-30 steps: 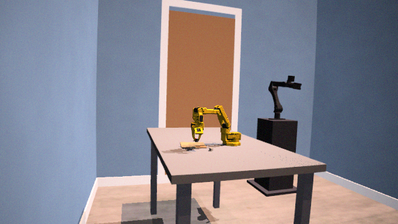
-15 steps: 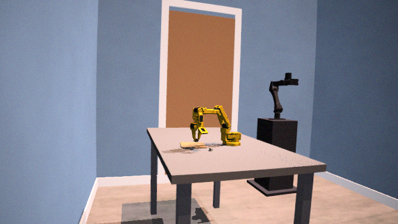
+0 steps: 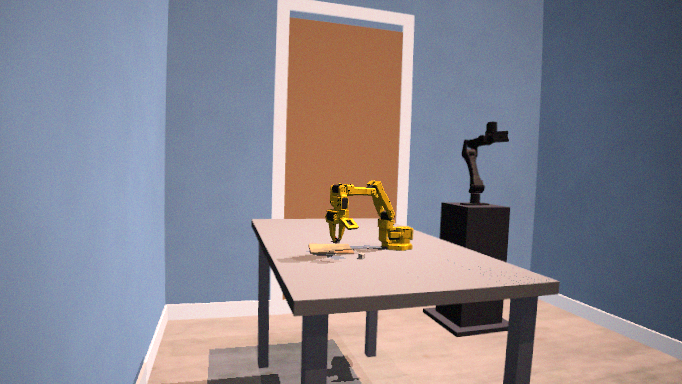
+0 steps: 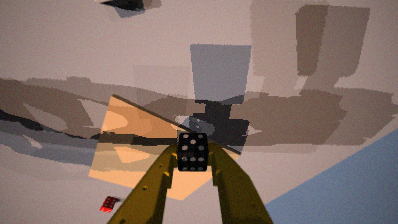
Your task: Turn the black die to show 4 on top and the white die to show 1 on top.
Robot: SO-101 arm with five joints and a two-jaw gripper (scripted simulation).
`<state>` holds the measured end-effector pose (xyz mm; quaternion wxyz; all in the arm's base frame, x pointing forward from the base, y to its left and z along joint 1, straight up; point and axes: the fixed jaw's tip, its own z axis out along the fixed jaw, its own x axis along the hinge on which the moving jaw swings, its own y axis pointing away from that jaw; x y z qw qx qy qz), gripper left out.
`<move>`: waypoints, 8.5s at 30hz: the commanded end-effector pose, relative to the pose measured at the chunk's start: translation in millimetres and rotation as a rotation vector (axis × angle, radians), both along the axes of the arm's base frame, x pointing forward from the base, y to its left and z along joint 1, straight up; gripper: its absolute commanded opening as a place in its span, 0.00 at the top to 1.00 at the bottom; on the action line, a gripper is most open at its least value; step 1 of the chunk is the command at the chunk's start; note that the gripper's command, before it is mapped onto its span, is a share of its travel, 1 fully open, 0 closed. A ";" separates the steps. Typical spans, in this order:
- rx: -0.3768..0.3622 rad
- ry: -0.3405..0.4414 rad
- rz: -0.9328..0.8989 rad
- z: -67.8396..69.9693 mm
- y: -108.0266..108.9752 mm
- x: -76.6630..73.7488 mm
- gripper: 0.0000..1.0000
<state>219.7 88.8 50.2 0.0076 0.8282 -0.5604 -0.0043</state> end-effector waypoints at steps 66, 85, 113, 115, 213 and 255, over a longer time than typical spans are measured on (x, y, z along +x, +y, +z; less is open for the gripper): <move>-0.013 -0.063 -1.214 4.3 -198.5 -121.6 1.00; -0.013 -0.061 -1.216 1.4 -196.7 -123.6 1.00; -0.013 -0.061 -1.216 -8.0 -197.0 -123.4 1.00; -0.013 -0.061 -1.216 -9.4 -197.0 -123.4 1.00; -0.013 -0.061 -1.216 -37.7 -197.6 -122.8 1.00; -0.013 -0.061 -1.216 -38.1 -197.6 -122.8 0.84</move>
